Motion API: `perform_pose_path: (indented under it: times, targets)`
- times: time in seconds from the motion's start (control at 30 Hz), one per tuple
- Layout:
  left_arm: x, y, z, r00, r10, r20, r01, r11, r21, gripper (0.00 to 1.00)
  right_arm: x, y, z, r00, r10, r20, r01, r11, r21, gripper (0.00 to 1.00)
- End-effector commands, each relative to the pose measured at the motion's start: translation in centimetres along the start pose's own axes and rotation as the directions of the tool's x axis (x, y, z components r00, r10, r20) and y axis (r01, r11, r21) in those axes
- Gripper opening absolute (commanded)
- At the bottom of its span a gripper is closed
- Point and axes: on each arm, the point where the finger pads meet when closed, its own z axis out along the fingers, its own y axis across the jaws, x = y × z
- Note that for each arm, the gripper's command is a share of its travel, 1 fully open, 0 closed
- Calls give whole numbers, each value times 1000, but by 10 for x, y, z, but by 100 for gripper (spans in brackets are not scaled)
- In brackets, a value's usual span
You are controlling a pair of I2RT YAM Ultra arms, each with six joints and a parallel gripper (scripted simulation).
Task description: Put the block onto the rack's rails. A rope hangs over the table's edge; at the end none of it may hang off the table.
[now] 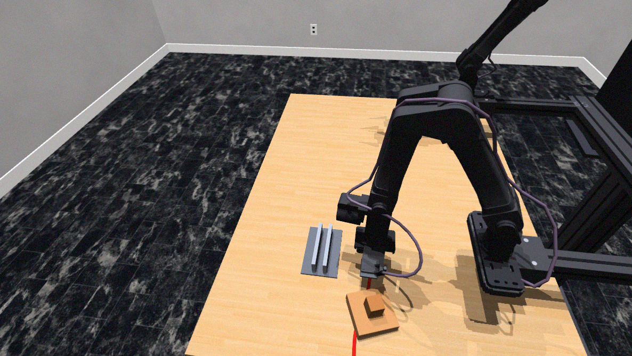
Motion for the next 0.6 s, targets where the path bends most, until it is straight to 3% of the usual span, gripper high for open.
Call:
perform_pose_path:
  times: [0.0,0.17,0.37,0.57]
  targets:
    - [-7,-2,-6,1000,-27,8,27,1000,10,9,-41,5,-13,995,-5,102,7,1000,-17,100]
    - [-8,3,-6,1000,-15,9,15,1000,1,9,-41,5,-13,995,-5,102,7,1000,-17,100]
    - [12,-13,-2,1000,-4,3,4,1000,19,9,-41,5,-13,995,-5,102,7,1000,-17,100]
    - [26,-8,-1,1000,-5,-5,5,1000,7,9,-41,5,-13,995,-5,102,7,1000,-17,100]
